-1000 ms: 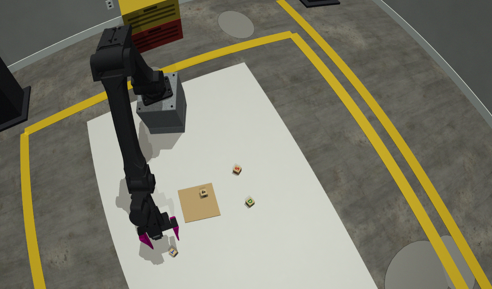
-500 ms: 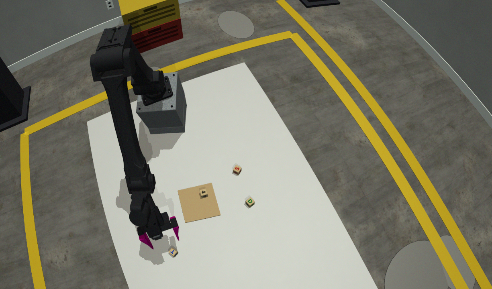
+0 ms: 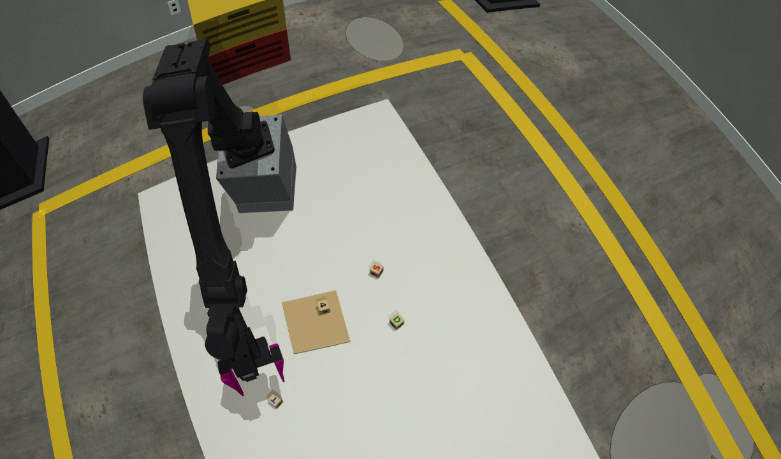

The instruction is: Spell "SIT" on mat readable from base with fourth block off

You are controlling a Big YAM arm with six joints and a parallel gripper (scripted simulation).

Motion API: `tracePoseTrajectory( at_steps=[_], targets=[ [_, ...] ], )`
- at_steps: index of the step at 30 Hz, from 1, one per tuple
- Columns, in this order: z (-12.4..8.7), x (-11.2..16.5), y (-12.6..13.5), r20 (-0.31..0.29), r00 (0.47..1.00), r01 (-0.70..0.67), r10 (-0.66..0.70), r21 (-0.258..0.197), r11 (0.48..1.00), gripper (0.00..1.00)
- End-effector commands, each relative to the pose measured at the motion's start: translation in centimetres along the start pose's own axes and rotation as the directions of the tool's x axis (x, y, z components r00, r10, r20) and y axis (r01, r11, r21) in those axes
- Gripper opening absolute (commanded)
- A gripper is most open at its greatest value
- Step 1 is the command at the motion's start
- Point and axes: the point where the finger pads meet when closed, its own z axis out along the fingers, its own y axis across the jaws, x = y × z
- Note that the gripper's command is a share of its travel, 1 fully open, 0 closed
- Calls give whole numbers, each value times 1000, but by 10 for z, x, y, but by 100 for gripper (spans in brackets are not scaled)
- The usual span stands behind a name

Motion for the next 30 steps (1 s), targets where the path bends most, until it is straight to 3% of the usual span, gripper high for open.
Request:
tracePoseTrajectory(
  at_steps=[1, 12, 13, 16, 18, 20, 21, 22, 23, 24, 25, 26, 27, 29, 30],
  targets=[
    [6, 2, -5, -12, 1000, 6, -6, 1, 1000, 100],
    [6, 2, -5, -12, 1000, 6, -6, 1, 1000, 100],
    [-3, -18, -2, 31, 999, 5, -5, 6, 1000, 100],
    [-10, -5, 29, -34, 999, -28, 27, -21, 999, 100],
    [-10, -5, 29, -34, 999, -28, 27, -21, 999, 100],
    [-19, 14, 69, -138, 988, -71, 64, -43, 997, 100],
    [-19, 14, 69, -138, 988, -71, 64, -43, 997, 100],
    [-26, 28, 93, -205, 975, -92, 81, -48, 995, 100],
    [-26, 28, 93, -205, 975, -92, 81, -48, 995, 100],
    [-37, 44, 118, -277, 956, -110, 93, -46, 993, 100],
    [-37, 44, 118, -277, 956, -110, 93, -46, 993, 100],
    [-50, 60, 141, -348, 932, -120, 100, -38, 992, 100],
    [-50, 60, 141, -348, 932, -120, 100, -38, 992, 100],
    [-79, 93, 176, -467, 879, -117, 101, -6, 993, 100],
    [-79, 93, 176, -467, 879, -117, 101, -6, 993, 100]
  ],
)
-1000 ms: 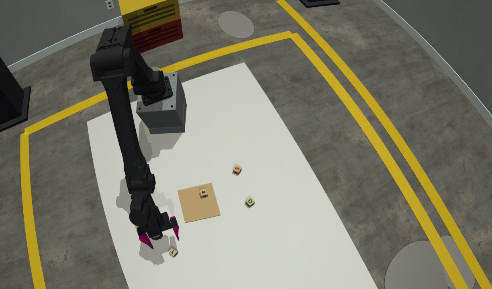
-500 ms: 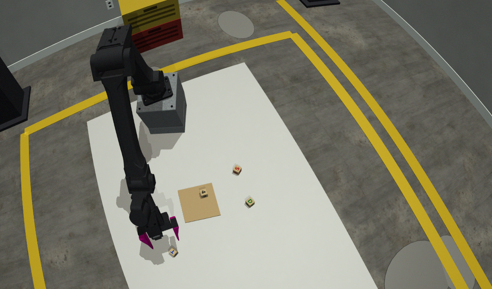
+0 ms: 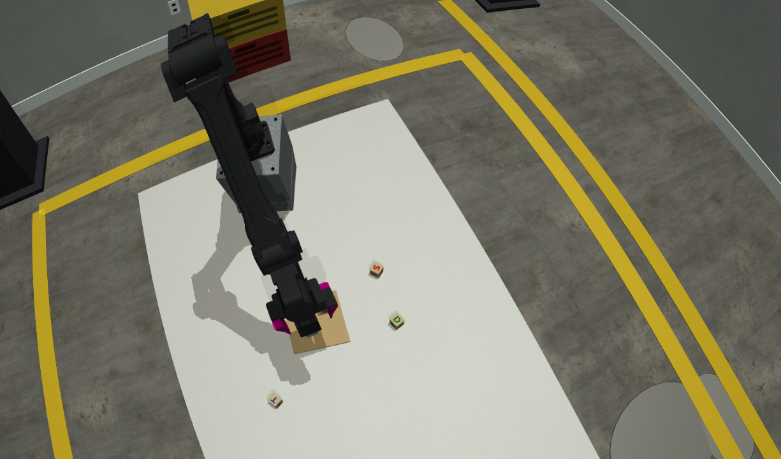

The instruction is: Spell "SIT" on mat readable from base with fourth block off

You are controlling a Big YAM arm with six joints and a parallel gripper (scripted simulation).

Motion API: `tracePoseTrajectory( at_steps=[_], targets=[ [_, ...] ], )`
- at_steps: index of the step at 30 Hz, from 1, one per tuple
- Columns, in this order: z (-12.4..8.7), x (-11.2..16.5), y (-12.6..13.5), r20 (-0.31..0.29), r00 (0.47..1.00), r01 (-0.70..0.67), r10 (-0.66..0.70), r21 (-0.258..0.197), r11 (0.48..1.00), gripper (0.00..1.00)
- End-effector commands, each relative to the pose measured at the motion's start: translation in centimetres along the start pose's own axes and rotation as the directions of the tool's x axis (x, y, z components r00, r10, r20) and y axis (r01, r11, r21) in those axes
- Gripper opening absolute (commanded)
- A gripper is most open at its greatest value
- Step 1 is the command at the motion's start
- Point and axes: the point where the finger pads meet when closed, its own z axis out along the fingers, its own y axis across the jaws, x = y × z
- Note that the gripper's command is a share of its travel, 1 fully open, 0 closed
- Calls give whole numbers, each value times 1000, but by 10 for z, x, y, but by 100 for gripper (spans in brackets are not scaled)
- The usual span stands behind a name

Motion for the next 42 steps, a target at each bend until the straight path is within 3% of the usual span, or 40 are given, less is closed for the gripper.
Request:
tracePoseTrajectory(
  at_steps=[1, 2, 3, 6, 7, 12, 31, 37, 39, 42],
  targets=[
    [-25, 34, 38, -117, 989, -85, 86, 13, 996, 100],
    [-25, 34, 38, -117, 989, -85, 86, 13, 996, 100],
    [-31, 48, 46, -154, 984, -81, 85, 31, 996, 100],
    [-38, 36, 53, -145, 986, -82, 87, 38, 996, 100],
    [-40, 45, 56, -164, 983, -79, 86, 48, 996, 100],
    [-34, 64, 48, -209, 972, -89, 102, 71, 993, 100],
    [-31, 67, 48, -219, 969, -97, 111, 74, 992, 100],
    [-22, 62, 48, -179, 936, -288, 303, 105, 952, 100],
    [-22, 62, 48, -179, 936, -288, 303, 105, 952, 100],
    [-14, 63, 47, -154, 860, -469, 487, 139, 872, 100]
  ],
)
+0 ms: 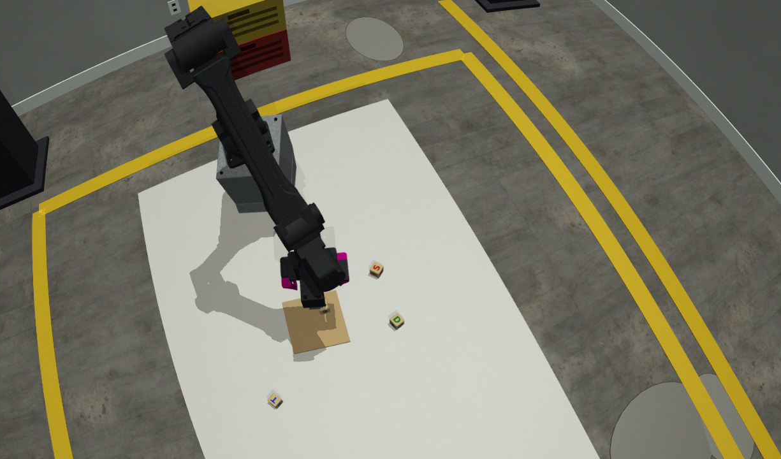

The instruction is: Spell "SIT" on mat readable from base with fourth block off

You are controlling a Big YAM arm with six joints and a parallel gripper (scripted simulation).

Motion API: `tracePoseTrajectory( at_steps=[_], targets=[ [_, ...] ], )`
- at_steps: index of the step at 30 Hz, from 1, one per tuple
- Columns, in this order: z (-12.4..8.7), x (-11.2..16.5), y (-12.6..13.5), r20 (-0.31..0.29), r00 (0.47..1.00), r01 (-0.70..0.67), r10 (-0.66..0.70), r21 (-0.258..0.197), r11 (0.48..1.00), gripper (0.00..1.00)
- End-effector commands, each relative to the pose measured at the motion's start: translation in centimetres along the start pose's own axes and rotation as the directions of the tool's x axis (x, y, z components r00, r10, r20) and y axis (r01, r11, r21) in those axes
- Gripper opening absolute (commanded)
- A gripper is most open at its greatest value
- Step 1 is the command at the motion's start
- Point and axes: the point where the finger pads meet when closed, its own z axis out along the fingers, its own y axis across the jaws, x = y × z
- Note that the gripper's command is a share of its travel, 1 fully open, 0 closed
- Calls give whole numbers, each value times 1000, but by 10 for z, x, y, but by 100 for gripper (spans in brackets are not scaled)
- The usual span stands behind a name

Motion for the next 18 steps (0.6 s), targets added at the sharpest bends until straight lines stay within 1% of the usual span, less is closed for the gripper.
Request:
tracePoseTrajectory(
  at_steps=[1, 3, 6, 9, 12, 14, 15, 18],
  targets=[
    [13, -9, -2, 11, 961, -276, 276, 3, 961, 100],
    [20, -9, -2, 11, 934, -358, 358, 0, 934, 100],
    [30, -8, -1, 8, 877, -480, 480, -4, 878, 100],
    [40, -7, -1, 2, 806, -592, 592, -5, 806, 100],
    [47, -6, -2, -4, 723, -691, 691, -4, 723, 100],
    [47, -6, -2, -4, 723, -691, 691, -4, 723, 100],
    [49, -3, 5, -8, 640, -768, 768, -1, 640, 100],
    [53, -3, 3, -9, 534, -846, 846, 2, 534, 100]
  ],
)
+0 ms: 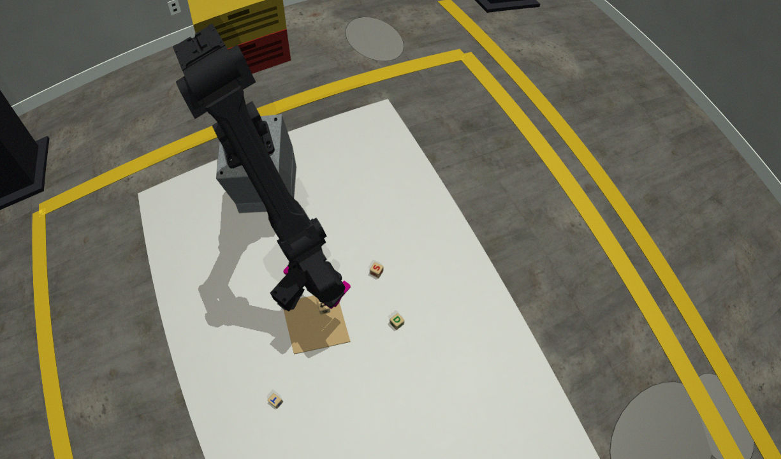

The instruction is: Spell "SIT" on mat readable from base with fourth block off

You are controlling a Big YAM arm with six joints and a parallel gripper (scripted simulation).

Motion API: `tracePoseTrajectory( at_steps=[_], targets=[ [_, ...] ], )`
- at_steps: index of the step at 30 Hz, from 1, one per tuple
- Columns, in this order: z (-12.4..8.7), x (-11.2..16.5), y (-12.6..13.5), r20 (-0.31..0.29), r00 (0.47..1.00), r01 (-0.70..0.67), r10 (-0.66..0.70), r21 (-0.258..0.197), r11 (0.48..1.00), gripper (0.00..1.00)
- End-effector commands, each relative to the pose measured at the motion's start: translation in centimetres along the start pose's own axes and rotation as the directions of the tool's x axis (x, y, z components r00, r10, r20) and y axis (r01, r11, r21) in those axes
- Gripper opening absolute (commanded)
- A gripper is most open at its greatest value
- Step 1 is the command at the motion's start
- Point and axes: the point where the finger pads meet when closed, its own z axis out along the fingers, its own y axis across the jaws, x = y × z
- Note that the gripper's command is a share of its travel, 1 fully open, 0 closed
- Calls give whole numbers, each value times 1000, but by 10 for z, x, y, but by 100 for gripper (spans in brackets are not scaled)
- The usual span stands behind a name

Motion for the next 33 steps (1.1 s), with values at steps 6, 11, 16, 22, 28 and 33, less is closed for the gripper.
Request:
tracePoseTrajectory(
  at_steps=[6, 11, 16, 22, 28, 33],
  targets=[
    [8, -4, 8, 17, 876, -481, 482, -23, 876, 60],
    [8, -3, 6, 24, 830, -557, 557, -17, 830, 60],
    [8, -3, 6, 24, 830, -557, 557, -17, 830, 60],
    [8, -3, 6, 23, 830, -557, 557, -16, 830, 60],
    [8, -3, 6, 23, 830, -557, 557, -16, 830, 60],
    [8, -3, 6, 23, 830, -557, 557, -16, 830, 60]
  ],
)
